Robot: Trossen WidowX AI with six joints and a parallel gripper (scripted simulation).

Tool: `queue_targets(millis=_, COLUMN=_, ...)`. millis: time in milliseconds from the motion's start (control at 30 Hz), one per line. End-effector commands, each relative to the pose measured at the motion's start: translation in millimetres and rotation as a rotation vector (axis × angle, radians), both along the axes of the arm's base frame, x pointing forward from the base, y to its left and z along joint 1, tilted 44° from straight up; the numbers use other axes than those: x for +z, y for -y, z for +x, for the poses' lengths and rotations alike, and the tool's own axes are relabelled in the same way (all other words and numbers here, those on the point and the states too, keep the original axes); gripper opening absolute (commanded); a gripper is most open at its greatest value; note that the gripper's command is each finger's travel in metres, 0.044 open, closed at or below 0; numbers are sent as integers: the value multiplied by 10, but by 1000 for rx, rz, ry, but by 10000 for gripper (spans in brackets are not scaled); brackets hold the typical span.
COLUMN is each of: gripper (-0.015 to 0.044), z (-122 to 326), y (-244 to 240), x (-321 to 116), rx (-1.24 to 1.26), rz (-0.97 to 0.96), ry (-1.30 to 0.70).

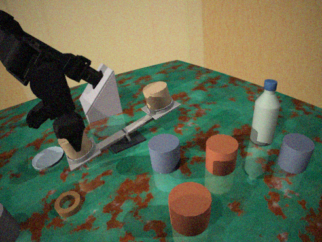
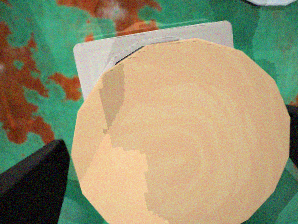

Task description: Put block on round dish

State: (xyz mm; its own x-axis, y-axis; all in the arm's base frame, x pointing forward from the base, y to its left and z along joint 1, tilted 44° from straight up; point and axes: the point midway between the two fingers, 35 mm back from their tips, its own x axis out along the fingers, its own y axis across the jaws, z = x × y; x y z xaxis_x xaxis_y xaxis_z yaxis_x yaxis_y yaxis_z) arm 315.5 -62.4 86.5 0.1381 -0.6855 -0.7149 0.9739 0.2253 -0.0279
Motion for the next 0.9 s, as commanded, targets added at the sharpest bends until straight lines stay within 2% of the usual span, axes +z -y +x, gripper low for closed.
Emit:
queue_targets(millis=0, gripper=440, z=0, y=45, x=-64, rx=3, rz=3, ry=-5)
queue_targets(millis=300, gripper=440, z=6, y=131, x=-145, rx=3, rz=1, ry=-5)
queue_targets(millis=433, gripper=335, z=6, y=131, x=-145, rx=3, rz=1, ry=-5)
queue_targets(millis=633, gripper=295, z=6, y=131, x=-145, rx=3, rz=1, ry=-5)
queue_targets(millis=867, gripper=111, z=10, y=99, x=-118, rx=4, rz=3, ry=-5)
